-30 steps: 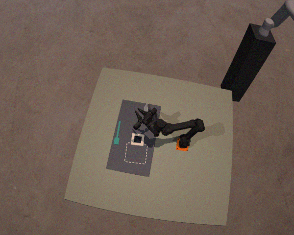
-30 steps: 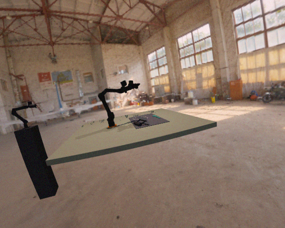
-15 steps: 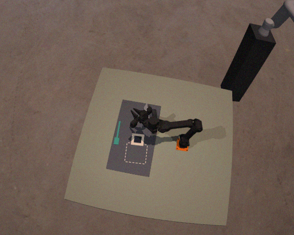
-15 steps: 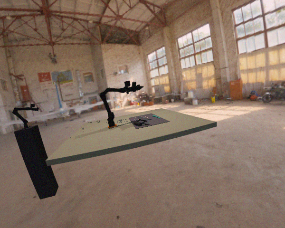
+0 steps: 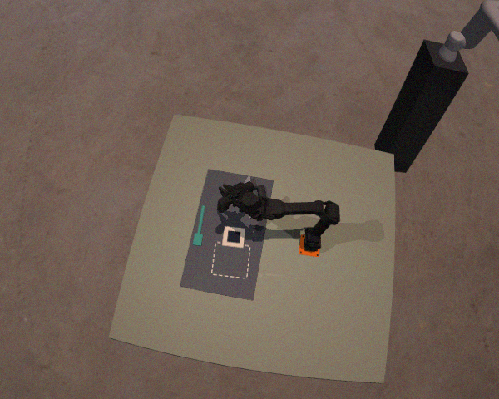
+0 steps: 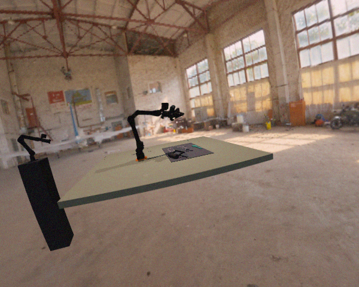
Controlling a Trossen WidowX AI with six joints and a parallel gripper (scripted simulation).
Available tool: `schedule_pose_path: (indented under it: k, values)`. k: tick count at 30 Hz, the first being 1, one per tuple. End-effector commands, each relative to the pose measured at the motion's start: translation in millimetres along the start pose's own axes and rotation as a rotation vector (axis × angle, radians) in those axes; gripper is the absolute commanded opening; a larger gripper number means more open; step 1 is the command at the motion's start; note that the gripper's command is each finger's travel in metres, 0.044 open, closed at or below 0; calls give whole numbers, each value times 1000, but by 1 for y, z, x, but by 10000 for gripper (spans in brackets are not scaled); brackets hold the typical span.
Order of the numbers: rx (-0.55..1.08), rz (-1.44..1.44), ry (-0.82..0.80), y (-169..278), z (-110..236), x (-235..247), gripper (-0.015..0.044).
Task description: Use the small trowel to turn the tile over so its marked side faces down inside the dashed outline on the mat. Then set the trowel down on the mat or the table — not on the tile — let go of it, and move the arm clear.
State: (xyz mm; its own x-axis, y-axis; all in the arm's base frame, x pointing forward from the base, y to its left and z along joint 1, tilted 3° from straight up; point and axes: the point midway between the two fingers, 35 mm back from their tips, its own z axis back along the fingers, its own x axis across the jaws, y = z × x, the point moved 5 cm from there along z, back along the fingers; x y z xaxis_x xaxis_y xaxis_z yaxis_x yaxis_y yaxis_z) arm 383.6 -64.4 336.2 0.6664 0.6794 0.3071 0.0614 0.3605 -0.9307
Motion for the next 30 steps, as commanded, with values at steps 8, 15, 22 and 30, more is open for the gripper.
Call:
schedule_pose_path:
  k: [8,15,22,30]
  values:
    - [140,-173,63,16,-20,-18,100]
    - [227,-292,129,28,-31,-33,100]
    - [308,-418,212,39,-39,-48,100]
    - [391,-571,329,51,-45,-68,100]
